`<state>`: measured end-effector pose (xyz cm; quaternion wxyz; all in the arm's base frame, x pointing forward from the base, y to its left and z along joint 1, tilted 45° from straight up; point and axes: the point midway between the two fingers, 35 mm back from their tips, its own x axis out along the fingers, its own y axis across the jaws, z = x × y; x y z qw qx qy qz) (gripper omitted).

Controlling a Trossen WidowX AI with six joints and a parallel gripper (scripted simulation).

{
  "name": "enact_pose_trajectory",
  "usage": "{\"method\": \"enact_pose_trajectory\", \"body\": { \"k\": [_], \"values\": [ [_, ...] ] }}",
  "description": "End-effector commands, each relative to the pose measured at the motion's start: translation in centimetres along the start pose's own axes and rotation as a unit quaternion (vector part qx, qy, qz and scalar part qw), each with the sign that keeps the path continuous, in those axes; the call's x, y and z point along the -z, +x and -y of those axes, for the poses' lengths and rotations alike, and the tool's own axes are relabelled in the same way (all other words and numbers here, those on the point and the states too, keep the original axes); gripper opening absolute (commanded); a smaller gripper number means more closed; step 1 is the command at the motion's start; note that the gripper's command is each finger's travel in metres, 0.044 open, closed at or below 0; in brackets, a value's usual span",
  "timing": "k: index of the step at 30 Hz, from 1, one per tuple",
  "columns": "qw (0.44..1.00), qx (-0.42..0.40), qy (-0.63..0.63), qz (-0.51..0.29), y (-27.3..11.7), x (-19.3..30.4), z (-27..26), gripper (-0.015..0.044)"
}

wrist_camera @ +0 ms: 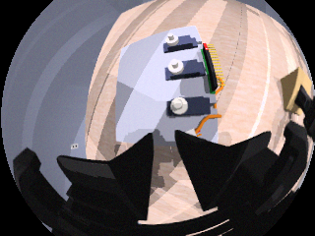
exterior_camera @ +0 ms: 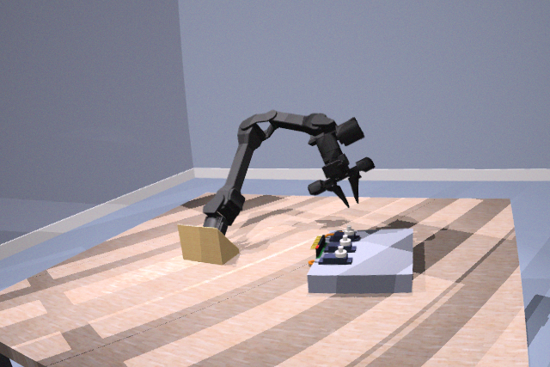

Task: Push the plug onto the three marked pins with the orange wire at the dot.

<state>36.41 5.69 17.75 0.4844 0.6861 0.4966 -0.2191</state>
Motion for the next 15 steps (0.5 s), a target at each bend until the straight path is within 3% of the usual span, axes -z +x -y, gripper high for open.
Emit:
{"method": "enact_pose_trajectory", "body": {
  "k": [1,15],
  "values": [
    [0.997,0.030,0.069,-0.014,0.5,0.0,0.3,0.0115],
    [0.952,0.128,0.275,-0.038,1.7,0.4,1.5,0.0115]
  ]
}}
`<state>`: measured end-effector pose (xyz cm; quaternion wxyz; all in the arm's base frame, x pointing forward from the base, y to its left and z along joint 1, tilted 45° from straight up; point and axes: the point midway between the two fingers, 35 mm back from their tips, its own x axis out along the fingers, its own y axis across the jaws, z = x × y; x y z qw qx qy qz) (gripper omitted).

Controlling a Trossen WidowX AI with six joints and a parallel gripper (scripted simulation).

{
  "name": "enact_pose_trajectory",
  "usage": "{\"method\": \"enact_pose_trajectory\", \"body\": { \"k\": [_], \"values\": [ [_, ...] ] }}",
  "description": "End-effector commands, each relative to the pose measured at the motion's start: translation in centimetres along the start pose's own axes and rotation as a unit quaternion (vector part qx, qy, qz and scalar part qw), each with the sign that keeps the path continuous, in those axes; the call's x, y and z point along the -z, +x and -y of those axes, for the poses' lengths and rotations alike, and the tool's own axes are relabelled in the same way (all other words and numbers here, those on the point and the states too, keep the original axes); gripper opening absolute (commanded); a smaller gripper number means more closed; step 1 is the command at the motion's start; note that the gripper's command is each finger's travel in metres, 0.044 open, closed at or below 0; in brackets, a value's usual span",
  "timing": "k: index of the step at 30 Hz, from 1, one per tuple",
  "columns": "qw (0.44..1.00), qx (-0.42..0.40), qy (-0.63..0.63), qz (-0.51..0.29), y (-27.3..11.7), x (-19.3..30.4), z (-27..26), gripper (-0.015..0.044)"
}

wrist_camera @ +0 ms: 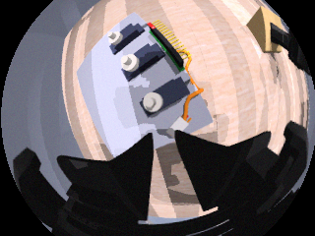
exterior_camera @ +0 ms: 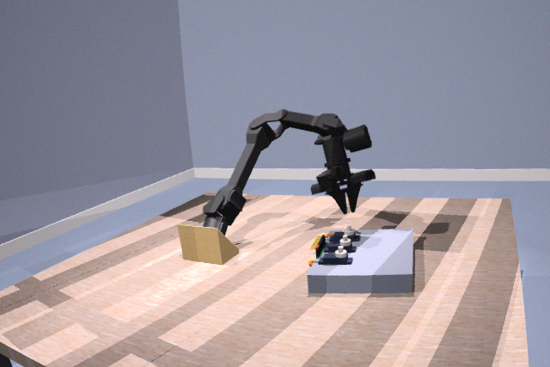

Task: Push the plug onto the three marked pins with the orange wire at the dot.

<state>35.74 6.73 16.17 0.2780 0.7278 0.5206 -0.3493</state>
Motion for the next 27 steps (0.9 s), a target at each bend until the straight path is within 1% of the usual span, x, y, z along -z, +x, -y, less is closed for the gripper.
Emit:
{"method": "enact_pose_trajectory", "body": {
  "k": [1,9,19,27],
  "values": [
    [0.997,0.031,0.072,-0.006,0.3,0.0,0.2,0.0115],
    [0.977,0.086,0.195,-0.007,0.9,0.0,0.6,0.0115],
    [0.930,0.147,0.336,0.002,1.4,0.2,1.1,0.0115],
    [0.922,0.155,0.354,0.004,1.5,0.2,1.1,0.0115]
  ]
}}
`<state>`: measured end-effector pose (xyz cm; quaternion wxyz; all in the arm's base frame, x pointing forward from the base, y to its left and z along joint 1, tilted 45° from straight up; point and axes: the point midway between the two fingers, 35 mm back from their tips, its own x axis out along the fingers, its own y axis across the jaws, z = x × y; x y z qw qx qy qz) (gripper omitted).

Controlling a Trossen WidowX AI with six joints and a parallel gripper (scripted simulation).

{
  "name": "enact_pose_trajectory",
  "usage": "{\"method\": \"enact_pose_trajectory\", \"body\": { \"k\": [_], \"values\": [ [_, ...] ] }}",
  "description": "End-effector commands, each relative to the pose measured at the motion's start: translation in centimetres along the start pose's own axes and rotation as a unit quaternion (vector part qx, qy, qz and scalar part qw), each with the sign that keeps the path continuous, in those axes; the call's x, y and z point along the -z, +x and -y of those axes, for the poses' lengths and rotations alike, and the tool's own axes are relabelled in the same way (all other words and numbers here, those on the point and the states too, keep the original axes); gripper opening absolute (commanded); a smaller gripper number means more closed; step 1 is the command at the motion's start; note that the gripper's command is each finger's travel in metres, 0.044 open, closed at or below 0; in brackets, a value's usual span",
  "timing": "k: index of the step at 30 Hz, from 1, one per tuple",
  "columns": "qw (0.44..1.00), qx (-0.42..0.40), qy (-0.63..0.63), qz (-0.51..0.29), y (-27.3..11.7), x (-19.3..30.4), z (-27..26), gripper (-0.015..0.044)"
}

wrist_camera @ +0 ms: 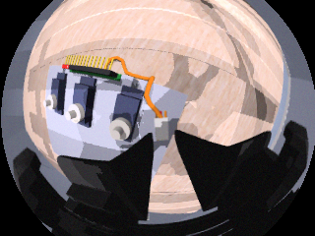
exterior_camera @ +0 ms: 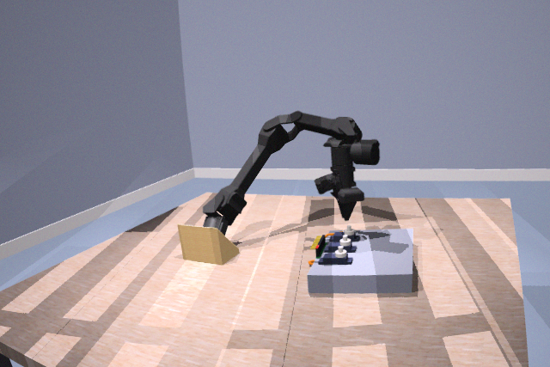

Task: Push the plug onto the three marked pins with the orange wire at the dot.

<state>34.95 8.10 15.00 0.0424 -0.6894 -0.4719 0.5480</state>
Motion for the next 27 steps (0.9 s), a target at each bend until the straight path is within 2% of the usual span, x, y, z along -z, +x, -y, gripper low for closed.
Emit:
{"method": "enact_pose_trajectory", "body": {
  "k": [1,8,24,27],
  "values": [
    [1.000,0.004,0.012,-0.002,0.0,0.1,0.0,0.0115],
    [1.000,0.004,0.012,-0.002,2.3,0.1,0.0,0.0115],
    [1.000,0.004,0.012,-0.002,3.9,0.1,0.0,0.0115],
    [1.000,0.004,0.012,-0.002,3.9,0.1,0.0,0.0036]
  ]
}}
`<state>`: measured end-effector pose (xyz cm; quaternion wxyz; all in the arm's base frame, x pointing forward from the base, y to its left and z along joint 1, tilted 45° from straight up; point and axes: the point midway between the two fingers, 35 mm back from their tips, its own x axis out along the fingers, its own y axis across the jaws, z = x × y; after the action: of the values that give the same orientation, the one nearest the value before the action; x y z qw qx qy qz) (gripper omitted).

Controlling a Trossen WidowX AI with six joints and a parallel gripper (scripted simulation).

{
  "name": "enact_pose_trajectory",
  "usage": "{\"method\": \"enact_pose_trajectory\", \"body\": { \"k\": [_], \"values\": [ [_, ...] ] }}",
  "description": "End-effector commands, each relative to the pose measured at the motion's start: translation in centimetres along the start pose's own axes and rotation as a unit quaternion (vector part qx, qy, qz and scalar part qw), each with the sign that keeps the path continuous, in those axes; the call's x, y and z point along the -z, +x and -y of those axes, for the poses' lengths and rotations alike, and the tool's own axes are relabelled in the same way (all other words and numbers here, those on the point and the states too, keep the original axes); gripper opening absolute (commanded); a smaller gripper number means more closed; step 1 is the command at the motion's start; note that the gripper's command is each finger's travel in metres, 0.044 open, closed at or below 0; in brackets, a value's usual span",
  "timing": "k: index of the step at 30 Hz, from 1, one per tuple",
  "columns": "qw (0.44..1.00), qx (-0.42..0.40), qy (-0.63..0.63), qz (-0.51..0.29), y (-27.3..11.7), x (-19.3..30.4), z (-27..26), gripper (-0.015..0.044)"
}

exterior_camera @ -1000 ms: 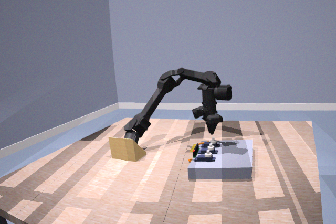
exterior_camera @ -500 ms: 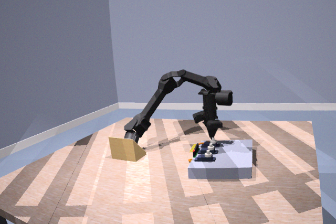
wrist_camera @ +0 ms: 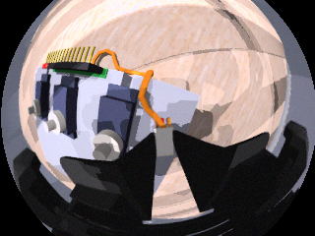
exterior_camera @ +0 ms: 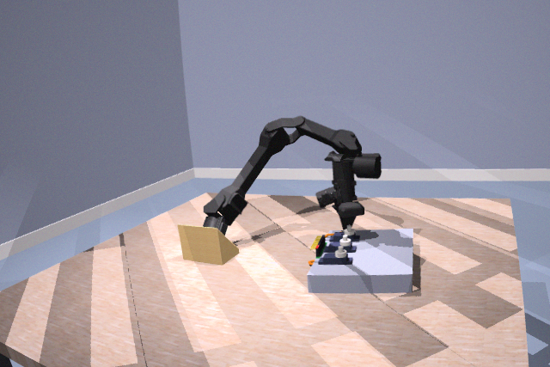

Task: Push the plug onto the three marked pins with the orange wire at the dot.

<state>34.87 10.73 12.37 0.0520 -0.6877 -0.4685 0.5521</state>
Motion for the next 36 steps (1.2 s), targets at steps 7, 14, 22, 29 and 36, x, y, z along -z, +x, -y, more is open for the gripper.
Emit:
{"method": "enact_pose_trajectory", "body": {
  "k": [7,14,22,29,36],
  "values": [
    [1.000,0.001,0.001,-0.001,-0.1,0.0,0.0,0.0000],
    [1.000,0.000,0.001,-0.001,-2.9,0.1,-0.1,0.0000],
    [1.000,0.000,0.002,0.000,-5.6,0.0,0.0,0.0000],
    [0.999,-0.007,0.032,0.002,-5.9,-2.5,-2.7,0.0000],
    [0.997,-0.014,0.081,0.005,-6.2,-6.9,-6.3,0.0000]
  ]
}}
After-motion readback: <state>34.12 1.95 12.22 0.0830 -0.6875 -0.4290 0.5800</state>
